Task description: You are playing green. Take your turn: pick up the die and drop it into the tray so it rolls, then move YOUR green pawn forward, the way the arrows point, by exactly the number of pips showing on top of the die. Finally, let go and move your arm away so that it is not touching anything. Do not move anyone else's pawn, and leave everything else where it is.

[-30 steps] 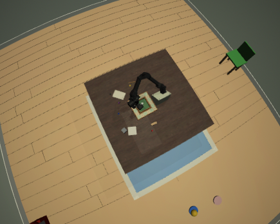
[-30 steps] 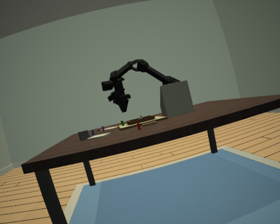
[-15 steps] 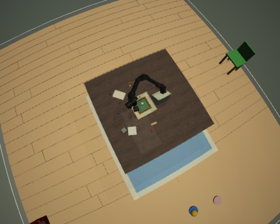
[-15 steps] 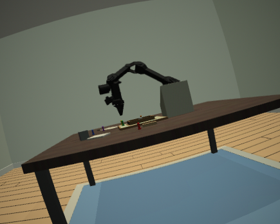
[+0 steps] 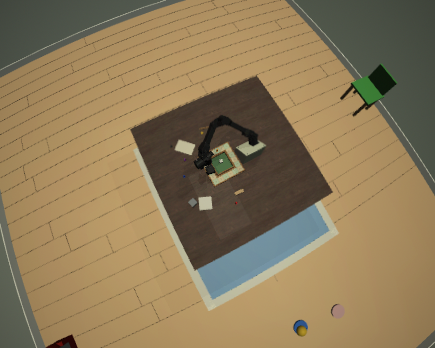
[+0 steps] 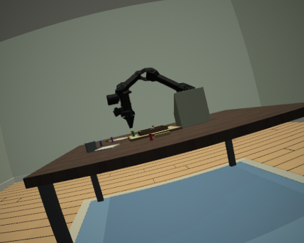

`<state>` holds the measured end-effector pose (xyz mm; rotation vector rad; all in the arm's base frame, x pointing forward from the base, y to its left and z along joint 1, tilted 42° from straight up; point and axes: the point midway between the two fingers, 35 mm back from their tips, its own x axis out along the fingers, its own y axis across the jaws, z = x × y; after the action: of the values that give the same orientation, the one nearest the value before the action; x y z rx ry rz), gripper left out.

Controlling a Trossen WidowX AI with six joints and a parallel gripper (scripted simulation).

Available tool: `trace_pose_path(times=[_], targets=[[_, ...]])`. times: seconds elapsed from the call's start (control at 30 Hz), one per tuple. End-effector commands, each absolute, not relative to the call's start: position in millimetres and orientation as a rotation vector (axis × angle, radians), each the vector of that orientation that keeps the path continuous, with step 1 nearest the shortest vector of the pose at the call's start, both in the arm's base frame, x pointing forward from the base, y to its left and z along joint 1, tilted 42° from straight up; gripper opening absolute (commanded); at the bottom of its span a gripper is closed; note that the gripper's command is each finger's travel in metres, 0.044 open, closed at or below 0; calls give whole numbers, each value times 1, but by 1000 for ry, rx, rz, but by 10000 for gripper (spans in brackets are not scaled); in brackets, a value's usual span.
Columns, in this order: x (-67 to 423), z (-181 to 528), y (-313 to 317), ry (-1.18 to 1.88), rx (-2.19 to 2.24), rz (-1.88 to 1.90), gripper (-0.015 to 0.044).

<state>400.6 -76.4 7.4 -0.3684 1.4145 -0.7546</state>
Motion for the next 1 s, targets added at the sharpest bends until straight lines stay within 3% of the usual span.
trace_pose_path(times=[0.0, 0.8, 0.97], targets=[[398, -2, -82, 1430, -382, -754, 200], [396, -25, -104, 1430, -383, -756, 200], [396, -25, -104, 1430, -383, -756, 69]])
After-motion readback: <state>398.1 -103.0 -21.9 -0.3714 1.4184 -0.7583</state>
